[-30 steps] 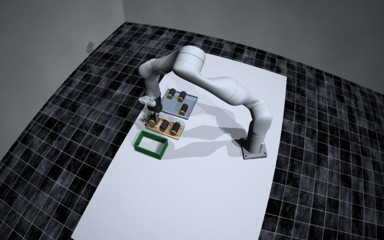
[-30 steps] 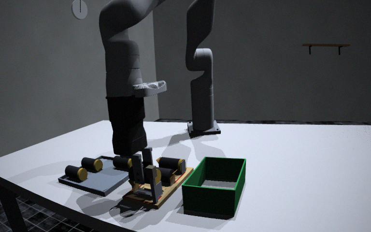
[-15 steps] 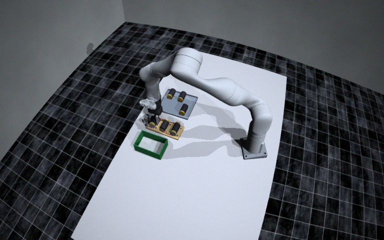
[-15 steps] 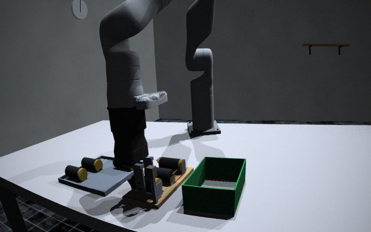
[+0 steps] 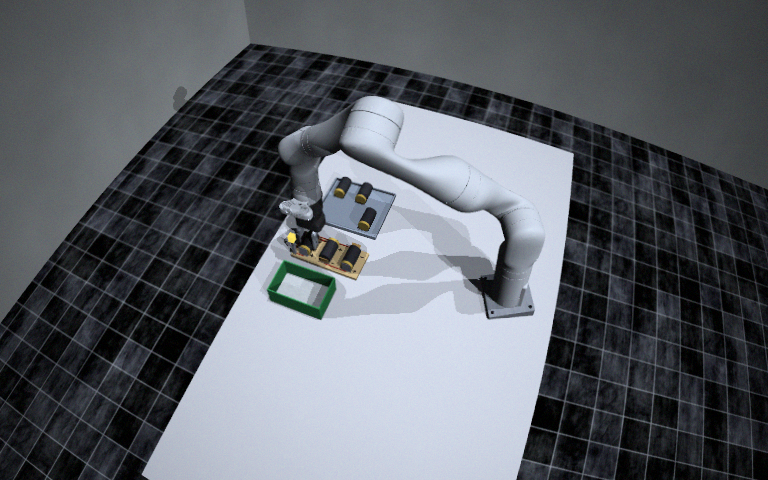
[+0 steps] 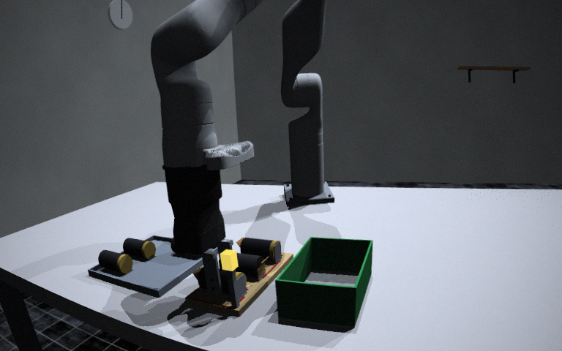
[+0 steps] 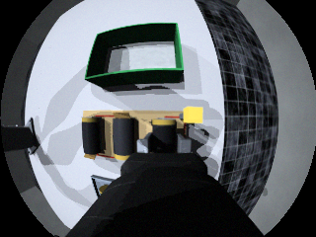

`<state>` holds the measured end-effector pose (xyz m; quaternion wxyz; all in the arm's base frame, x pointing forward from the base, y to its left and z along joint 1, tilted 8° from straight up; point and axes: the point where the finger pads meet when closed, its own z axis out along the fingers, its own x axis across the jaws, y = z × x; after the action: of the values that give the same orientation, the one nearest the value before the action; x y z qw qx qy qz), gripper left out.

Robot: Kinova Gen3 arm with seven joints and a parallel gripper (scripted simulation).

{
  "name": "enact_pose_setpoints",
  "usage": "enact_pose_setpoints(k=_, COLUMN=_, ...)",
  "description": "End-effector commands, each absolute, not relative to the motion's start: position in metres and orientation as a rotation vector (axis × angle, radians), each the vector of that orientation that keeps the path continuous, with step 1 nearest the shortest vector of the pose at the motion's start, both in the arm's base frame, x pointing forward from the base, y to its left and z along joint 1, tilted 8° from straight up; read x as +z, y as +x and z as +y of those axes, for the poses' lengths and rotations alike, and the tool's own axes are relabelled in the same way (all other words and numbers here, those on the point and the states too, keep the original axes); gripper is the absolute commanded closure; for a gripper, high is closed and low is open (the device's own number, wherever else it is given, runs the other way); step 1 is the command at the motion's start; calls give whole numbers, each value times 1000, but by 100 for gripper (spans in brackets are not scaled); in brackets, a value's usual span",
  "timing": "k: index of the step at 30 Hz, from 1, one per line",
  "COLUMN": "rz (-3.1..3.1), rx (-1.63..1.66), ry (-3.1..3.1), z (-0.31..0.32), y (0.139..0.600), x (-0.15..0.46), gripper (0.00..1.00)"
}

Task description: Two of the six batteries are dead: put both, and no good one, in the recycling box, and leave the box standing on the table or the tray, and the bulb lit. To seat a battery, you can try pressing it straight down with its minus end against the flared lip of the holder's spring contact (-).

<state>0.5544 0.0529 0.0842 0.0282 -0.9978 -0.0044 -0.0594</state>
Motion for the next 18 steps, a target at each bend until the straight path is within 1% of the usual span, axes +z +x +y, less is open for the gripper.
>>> enact_pose_setpoints(k=1, rz=-12, rx=-185, ry=-3081, z=52, y=555, x=85, gripper=43)
enact_pose_setpoints(k=3, rz=-12, rx=-185, ry=-3081, z=52, y=555, x=85, gripper=43)
enact_pose_setpoints(k=4, rz=-12, rx=-185, ry=-3081, z=52, y=555, x=85, gripper=10)
enact_pose_setpoints(k=18, rz=-12, rx=-185, ry=-3081, z=52, y=555, x=85, gripper=10)
